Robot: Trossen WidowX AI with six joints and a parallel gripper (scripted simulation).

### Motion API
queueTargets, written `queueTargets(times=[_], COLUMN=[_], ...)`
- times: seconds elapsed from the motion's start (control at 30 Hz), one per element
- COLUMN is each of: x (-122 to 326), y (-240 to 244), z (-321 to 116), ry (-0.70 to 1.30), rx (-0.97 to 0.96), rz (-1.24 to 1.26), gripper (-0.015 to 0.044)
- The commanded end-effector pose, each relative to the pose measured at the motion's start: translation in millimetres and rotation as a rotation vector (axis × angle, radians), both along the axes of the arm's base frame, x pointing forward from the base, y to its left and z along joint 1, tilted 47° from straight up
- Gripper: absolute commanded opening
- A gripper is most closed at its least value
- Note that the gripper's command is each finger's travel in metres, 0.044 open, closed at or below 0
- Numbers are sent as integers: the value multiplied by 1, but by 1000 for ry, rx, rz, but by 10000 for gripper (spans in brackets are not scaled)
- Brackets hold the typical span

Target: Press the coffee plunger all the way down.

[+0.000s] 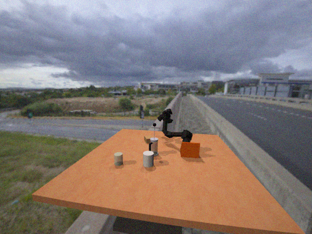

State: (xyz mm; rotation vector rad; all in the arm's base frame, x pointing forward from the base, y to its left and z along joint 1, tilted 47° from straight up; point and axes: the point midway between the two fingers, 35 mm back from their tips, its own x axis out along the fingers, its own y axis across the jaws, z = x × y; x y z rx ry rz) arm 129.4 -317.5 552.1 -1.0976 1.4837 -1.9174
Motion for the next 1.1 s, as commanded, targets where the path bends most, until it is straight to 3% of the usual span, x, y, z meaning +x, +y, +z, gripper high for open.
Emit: queueTargets(times=[0.0,0.27,0.5,0.83,1.07], x=[-32,-118,-179,-218,-228], y=[20,107,209,323,437], z=[28,90,115,106,74], ry=[-33,-85,-79,-12,91], rx=[-147,-560,-916,-1257,-1578], rz=[-15,-93,-215,-401,-610], gripper=[440,440,440,440,440])
